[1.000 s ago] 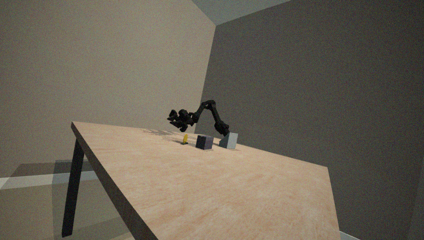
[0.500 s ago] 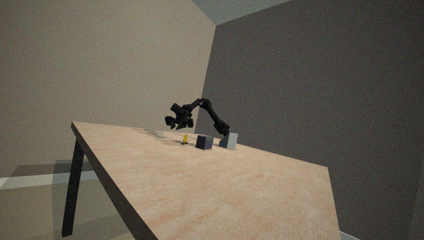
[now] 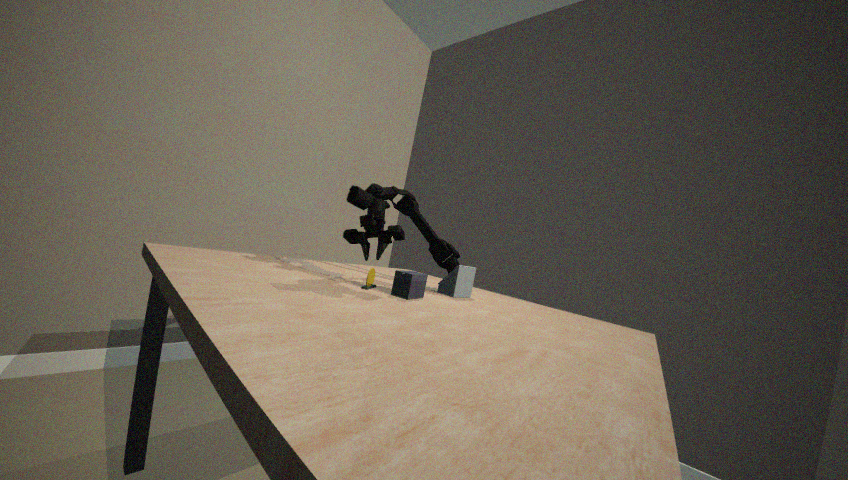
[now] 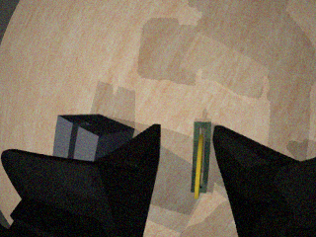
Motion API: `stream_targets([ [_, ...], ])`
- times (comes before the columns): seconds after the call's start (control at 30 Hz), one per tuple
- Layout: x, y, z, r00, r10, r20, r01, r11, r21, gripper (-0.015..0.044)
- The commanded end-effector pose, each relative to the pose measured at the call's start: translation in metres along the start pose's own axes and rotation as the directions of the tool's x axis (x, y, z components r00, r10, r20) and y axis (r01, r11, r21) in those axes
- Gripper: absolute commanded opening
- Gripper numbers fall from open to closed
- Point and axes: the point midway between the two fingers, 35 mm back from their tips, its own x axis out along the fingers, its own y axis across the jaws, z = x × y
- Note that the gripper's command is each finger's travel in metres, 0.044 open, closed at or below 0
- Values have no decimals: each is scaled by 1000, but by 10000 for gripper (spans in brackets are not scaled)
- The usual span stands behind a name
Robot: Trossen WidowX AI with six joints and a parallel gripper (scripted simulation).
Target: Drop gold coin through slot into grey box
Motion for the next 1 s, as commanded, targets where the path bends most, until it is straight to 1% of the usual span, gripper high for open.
stream_targets([
  [0.0,-47,14,-12,905,-252,-343,228,967,-109,161],
  [0.47,-47,13,-12,905,-252,-343,228,967,-109,161],
  [0.53,-40,11,-14,905,-252,-343,228,967,-109,161],
  [0.63,-17,5,-23,905,-253,-343,230,967,-109,161],
  [0.8,-14,4,-24,905,-254,-343,230,967,-109,161],
  [0.9,-3,1,-29,904,-254,-343,230,967,-109,161],
  [0.97,-2,0,-29,904,-254,-343,230,967,-109,161],
])
